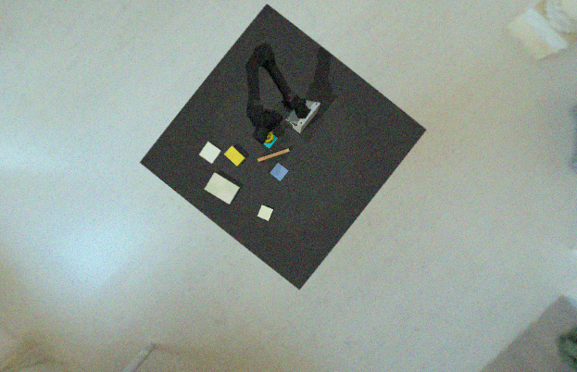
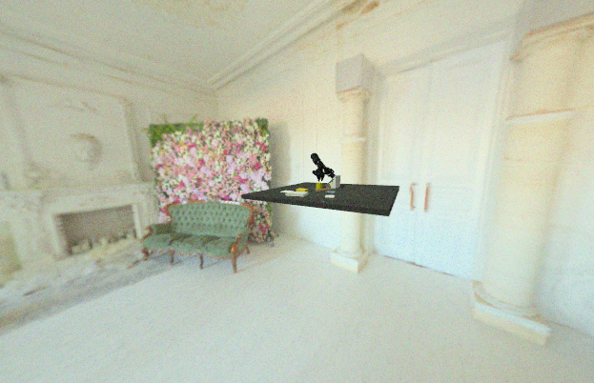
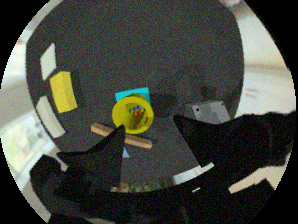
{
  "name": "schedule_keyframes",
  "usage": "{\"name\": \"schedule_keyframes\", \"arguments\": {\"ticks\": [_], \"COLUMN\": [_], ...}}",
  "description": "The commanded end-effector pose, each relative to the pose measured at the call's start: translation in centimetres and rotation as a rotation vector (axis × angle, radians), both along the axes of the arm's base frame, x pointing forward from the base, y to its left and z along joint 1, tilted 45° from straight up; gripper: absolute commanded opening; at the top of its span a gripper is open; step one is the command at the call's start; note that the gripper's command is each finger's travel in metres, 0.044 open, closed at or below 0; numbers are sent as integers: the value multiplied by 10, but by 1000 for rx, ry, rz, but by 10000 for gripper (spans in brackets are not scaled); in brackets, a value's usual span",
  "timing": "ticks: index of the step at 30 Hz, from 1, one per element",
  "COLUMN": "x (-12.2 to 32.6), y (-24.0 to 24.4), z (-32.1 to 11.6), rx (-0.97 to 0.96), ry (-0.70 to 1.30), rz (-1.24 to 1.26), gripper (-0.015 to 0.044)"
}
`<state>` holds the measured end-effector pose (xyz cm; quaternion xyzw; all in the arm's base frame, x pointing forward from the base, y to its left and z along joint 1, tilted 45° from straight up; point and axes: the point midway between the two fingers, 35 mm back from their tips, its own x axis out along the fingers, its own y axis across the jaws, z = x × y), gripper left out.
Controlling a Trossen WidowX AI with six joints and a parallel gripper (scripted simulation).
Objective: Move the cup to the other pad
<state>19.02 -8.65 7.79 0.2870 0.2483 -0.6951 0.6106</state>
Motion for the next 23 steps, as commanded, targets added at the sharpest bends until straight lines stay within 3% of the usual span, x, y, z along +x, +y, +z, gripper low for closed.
{"name": "schedule_keyframes", "arguments": {"ticks": [1,23], "x": [2,8], "y": [5,42], "z": [5,40], "rx": [4,4], "ry": [-2,-4], "rz": [-2,1], "gripper": [440,440]}}
